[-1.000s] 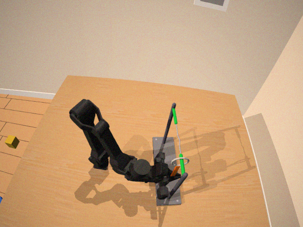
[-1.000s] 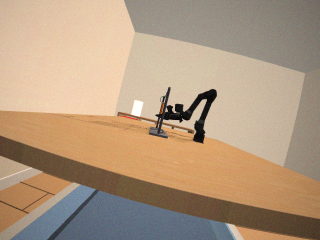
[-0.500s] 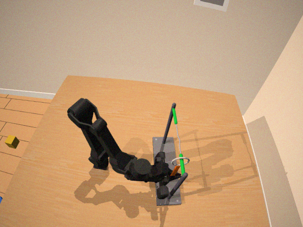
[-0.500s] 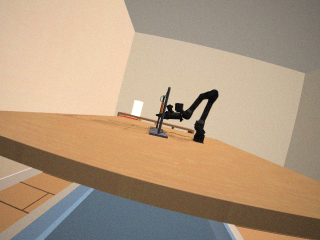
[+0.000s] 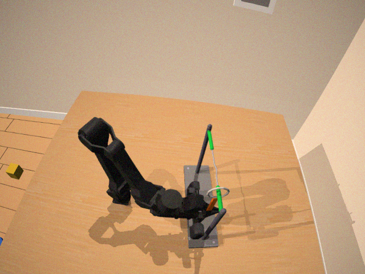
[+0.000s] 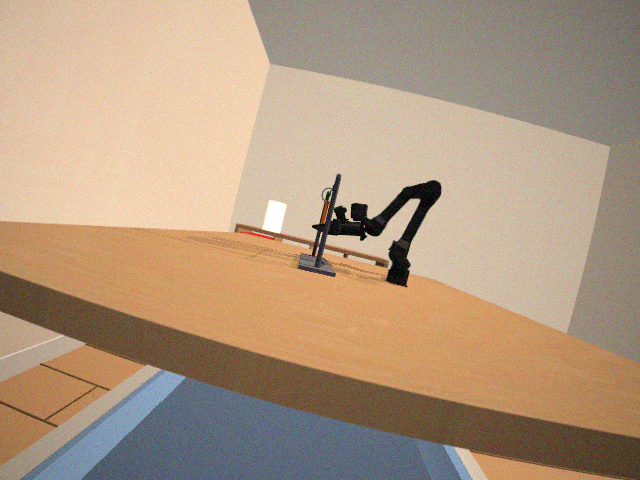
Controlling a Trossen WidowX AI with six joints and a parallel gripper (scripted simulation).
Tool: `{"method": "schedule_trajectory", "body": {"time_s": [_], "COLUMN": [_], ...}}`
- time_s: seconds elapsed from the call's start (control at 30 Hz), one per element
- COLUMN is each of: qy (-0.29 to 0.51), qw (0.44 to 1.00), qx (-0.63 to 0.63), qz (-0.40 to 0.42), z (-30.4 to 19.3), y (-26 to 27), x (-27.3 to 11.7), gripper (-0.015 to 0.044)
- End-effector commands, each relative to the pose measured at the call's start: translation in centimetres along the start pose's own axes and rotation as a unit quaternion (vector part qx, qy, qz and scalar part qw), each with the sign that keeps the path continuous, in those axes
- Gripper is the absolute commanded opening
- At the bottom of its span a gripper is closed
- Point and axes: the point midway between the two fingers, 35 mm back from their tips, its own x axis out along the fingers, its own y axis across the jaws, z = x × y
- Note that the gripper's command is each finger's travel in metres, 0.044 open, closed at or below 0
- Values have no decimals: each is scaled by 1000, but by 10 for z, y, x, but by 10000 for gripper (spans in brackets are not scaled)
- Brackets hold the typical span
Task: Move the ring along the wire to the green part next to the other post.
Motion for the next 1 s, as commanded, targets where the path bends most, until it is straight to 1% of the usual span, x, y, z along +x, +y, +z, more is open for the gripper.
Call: {"method": "schedule_trajectory", "body": {"time_s": [0.0, 0.97], "qy": [-2, -1], "qw": [1000, 1000], "qx": [1, 0], "qz": [2, 3], "z": [2, 2], "y": [1, 7], "x": [0, 0], "gripper": [-150, -150]}}
